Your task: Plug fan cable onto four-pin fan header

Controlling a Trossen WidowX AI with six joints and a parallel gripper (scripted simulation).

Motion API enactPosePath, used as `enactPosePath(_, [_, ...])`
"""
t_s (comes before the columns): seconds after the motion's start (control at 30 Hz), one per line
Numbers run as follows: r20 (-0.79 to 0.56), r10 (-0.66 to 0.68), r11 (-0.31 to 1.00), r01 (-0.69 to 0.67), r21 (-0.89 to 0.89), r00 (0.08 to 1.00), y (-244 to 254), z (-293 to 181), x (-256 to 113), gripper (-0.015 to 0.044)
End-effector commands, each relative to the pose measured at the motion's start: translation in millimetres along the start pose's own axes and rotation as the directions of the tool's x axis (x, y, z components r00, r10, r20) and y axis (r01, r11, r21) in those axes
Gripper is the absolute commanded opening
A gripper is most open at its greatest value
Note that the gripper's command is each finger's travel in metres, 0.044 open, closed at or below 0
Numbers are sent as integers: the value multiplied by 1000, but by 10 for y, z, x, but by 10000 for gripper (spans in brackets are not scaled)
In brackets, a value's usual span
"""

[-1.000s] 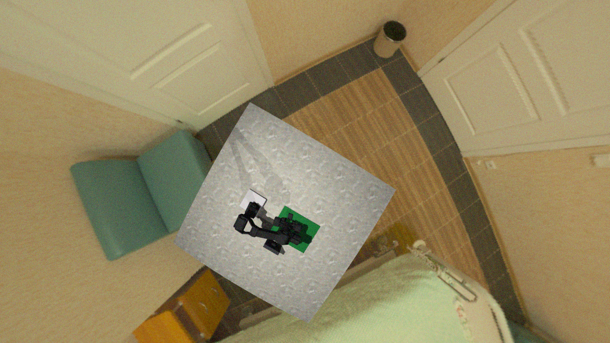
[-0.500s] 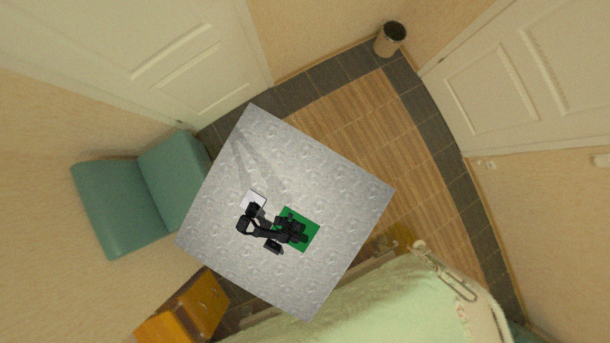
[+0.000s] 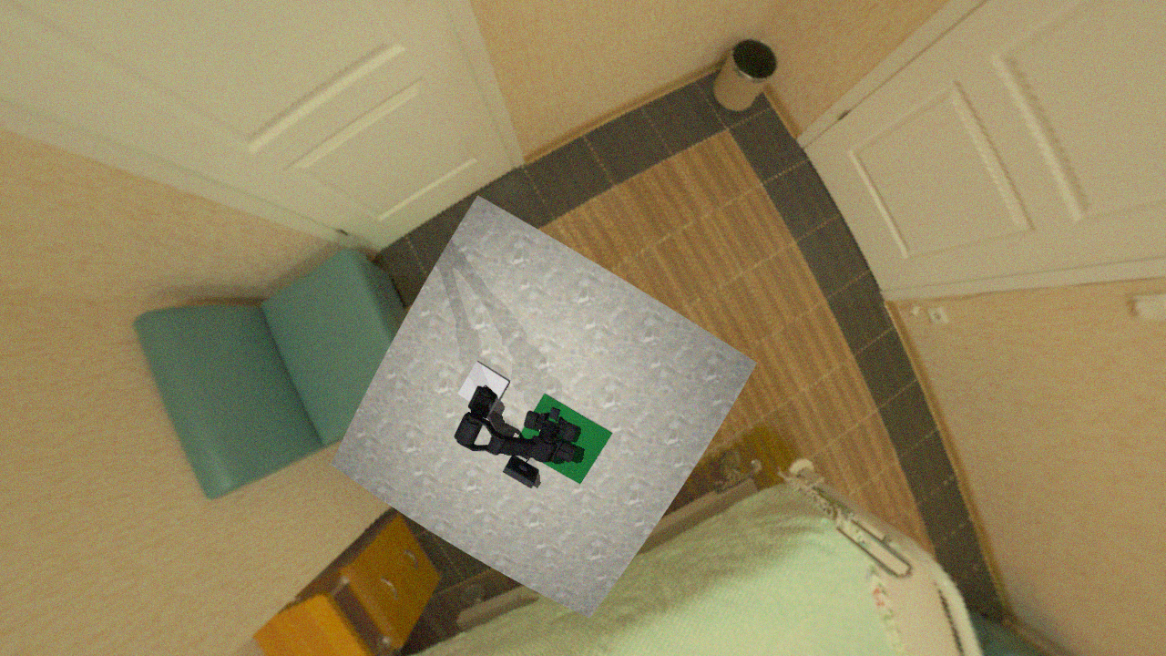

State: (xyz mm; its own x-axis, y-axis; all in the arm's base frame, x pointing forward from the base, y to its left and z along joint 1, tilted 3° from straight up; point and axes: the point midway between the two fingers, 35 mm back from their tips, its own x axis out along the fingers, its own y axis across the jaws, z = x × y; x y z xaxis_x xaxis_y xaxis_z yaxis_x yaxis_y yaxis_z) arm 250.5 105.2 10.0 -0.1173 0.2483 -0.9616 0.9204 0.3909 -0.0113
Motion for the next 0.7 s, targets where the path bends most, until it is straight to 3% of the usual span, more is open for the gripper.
enactPosePath(0.0, [-5, -3, 1000, 3, 7, 1000, -14, -1, 31, 210])
enactPosePath(0.13, [0, -1, 1000, 1, 0, 1000, -2, 1, 7, 105])
enactPosePath(0.47, [0, -1, 1000, 1, 0, 1000, -2, 1, 7, 38])
enactPosePath(0.53, [0, -1, 1000, 1, 0, 1000, 0, -3, -13, 0])
enactPosePath(0.67, [-1, -1, 1000, 1, 1, 1000, 10, -31, -128, 0])
